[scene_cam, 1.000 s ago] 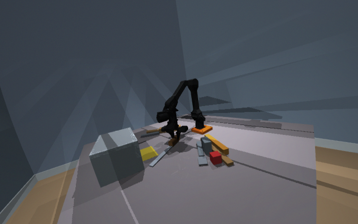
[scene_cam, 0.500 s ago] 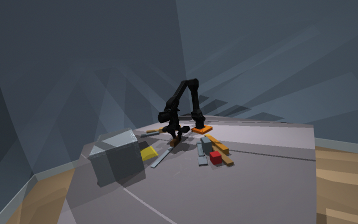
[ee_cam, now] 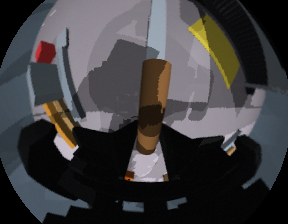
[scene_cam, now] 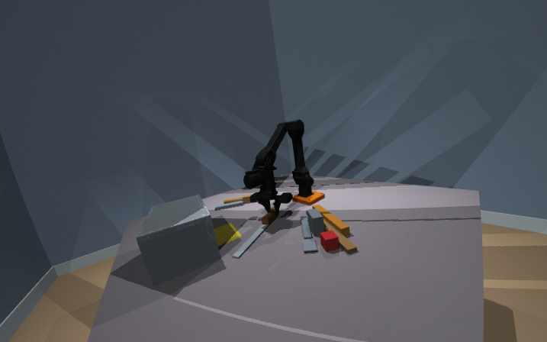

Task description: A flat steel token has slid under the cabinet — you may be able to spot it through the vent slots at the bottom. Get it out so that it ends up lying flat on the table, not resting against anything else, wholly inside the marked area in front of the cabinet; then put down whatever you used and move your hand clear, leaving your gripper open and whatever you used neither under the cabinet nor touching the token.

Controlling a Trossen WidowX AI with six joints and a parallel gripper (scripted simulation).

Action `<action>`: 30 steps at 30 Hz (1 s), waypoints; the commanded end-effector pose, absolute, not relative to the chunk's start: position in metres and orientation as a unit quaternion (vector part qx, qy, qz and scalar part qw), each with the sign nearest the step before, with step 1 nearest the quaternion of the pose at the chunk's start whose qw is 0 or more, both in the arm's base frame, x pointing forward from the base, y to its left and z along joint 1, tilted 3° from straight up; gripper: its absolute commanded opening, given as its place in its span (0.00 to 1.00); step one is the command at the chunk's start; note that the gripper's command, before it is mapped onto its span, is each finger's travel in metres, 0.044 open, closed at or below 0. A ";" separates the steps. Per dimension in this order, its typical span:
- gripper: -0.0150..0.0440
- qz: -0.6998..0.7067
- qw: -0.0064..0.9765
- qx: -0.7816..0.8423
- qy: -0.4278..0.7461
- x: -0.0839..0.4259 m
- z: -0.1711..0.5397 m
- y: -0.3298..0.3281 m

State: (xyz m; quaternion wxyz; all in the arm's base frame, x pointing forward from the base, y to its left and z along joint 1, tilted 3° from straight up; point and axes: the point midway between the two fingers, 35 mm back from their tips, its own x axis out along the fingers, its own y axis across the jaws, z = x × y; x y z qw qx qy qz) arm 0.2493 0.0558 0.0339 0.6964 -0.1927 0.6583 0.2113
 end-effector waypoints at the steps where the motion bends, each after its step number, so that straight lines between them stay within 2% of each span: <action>1: 0.25 0.213 0.697 -0.193 0.657 0.248 0.035 0.061; 30: 0.25 0.213 0.697 -0.192 0.657 0.242 0.036 0.088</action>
